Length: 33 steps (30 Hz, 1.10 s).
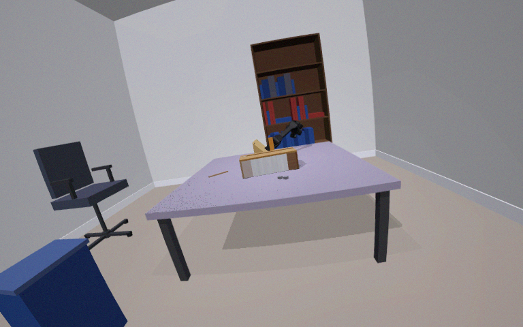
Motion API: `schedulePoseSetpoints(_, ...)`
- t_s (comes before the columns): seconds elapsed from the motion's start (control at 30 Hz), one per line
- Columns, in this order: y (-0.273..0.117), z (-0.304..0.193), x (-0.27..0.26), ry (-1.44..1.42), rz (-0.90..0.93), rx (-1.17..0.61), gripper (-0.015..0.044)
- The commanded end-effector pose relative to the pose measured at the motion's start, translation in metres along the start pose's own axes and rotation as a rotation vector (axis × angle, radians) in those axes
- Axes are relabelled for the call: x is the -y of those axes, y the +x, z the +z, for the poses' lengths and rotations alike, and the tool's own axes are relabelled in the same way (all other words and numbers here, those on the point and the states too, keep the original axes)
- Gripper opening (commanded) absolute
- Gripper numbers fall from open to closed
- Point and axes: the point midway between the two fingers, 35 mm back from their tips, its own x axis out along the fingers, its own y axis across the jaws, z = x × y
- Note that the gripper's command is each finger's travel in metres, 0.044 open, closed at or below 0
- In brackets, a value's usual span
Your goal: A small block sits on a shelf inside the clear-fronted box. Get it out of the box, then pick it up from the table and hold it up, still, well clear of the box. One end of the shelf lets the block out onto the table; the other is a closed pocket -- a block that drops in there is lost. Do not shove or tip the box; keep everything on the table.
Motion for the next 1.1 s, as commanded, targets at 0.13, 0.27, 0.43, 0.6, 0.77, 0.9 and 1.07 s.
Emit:
schedulePoseSetpoints(0.13, -0.014, 0.000, -0.030, -0.048, 0.051, 0.014, 0.0400)
schedulePoseSetpoints(0.27, -0.043, 0.001, -0.083, -0.138, 0.145, 0.047, 0.0400)
schedulePoseSetpoints(0.43, -0.085, 0.001, -0.142, -0.246, 0.254, 0.099, 0.0400)
schedulePoseSetpoints(0.6, -0.111, -0.003, -0.170, -0.322, 0.311, 0.129, 0.0400)
schedulePoseSetpoints(0.77, -0.153, -0.013, -0.203, -0.455, 0.388, 0.173, 0.0400)
schedulePoseSetpoints(0.9, -0.188, -0.022, -0.227, -0.563, 0.447, 0.216, 0.0400)
schedulePoseSetpoints(1.07, -0.235, -0.034, -0.252, -0.701, 0.519, 0.282, 0.0400)
